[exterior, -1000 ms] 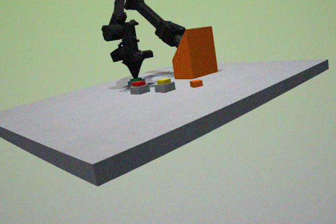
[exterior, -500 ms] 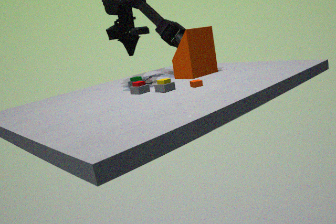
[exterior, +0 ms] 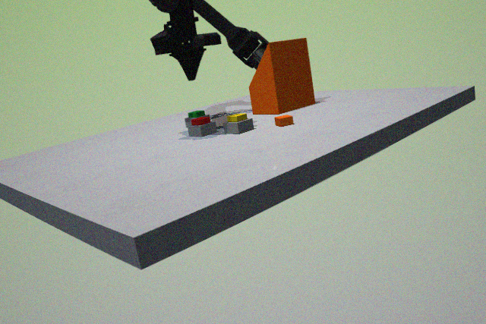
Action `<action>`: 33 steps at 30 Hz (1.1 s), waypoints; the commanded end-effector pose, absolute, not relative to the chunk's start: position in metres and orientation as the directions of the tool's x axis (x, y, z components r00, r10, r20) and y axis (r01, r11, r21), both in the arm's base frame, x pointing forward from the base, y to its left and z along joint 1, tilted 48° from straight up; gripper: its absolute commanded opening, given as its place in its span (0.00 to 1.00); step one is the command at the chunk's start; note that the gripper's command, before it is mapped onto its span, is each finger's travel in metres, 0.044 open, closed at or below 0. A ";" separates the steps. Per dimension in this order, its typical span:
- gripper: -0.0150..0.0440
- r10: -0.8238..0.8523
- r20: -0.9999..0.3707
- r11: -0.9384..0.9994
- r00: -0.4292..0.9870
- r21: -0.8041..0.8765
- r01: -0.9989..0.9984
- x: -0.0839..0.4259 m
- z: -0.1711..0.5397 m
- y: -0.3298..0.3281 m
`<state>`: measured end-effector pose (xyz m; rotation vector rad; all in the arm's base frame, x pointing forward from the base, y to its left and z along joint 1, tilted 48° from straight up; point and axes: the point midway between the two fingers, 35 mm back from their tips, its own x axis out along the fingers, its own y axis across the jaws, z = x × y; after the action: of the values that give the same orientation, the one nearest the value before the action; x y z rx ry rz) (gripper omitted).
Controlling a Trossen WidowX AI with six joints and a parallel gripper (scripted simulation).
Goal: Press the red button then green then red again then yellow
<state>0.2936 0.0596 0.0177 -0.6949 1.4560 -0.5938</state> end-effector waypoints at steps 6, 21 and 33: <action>0.29 -0.735 -0.677 0.676 0.033 -0.735 -0.045 0.301 -0.023 0.039; 0.29 -0.737 -0.675 0.674 0.033 -0.737 -0.045 0.302 -0.047 0.012; 0.29 -0.738 -0.674 0.673 0.033 -0.738 -0.044 0.302 -0.060 -0.003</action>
<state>0.3035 0.0021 -0.0561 -0.6813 1.4516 -0.6032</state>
